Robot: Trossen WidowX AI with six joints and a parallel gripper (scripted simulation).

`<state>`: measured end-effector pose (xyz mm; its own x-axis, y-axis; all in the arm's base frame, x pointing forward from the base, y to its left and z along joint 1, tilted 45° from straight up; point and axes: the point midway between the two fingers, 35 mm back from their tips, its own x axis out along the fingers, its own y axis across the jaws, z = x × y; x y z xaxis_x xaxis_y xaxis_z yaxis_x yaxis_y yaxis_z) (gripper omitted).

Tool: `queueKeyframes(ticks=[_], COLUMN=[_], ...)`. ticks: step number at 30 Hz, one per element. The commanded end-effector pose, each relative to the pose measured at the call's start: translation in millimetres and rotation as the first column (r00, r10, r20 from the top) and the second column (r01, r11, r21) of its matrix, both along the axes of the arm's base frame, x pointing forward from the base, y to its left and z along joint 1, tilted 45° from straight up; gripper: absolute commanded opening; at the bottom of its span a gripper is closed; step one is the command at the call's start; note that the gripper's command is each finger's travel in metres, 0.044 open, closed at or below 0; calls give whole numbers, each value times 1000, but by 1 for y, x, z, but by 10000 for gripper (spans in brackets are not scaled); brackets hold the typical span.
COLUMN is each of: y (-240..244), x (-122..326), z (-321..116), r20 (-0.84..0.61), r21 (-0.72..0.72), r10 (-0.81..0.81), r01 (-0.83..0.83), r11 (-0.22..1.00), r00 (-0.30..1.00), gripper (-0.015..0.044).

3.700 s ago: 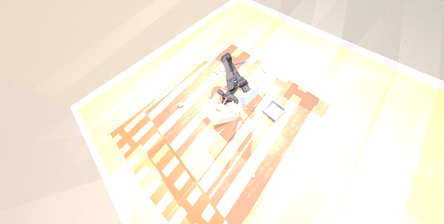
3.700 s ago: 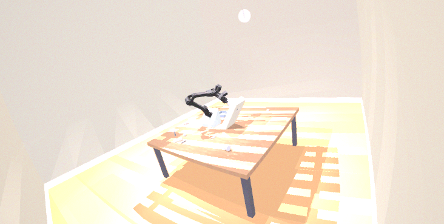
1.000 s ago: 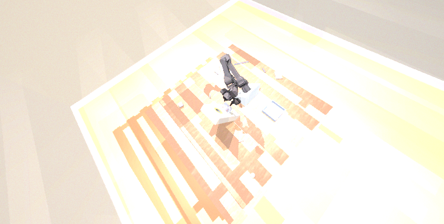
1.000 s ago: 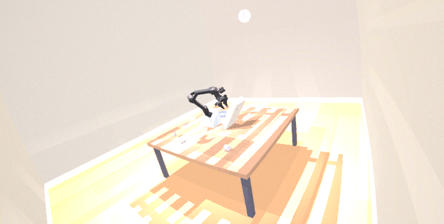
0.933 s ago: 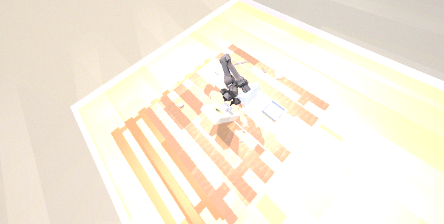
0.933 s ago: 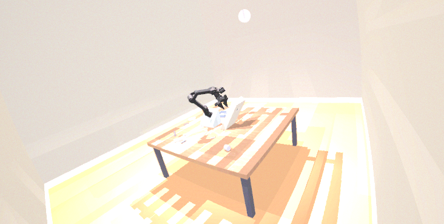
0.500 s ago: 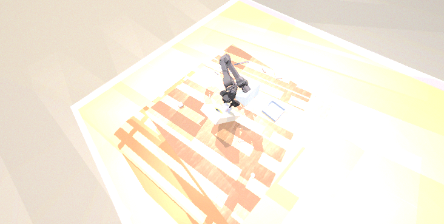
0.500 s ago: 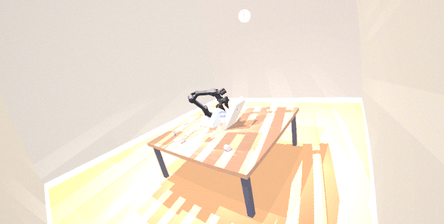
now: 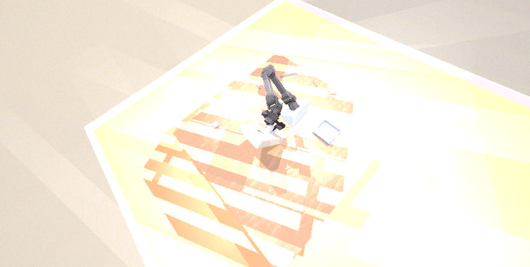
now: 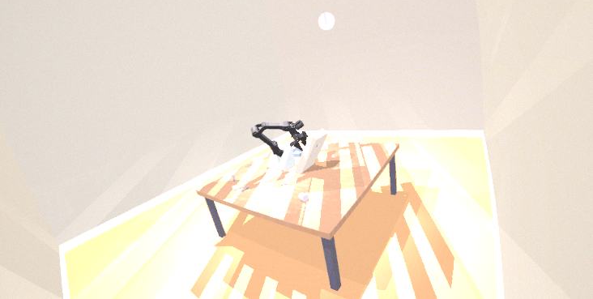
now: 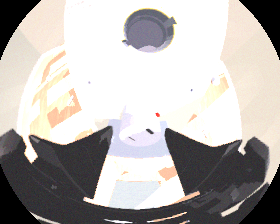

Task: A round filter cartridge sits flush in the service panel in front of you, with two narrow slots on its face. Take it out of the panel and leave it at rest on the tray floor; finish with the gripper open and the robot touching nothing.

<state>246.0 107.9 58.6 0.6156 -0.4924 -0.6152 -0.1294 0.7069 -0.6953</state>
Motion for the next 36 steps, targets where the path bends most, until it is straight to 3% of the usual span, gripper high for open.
queueKeyframes(ticks=[1,3,13,20,27,36], y=[-3,-1,-1,5,18,46], x=[3,1,1,5,10,-16], z=[-3,-1,-1,4,16,42], r20=[1,0,0,0,-2,-12], r21=[-5,0,0,-1,-2,5], r10=[1,0,0,0,1,3], r01=[-1,0,0,0,-1,-3], r11=[1000,1000,1000,1000,1000,1000], r00=[1000,1000,1000,1000,1000,1000], gripper=[305,252,186,2,0,0])
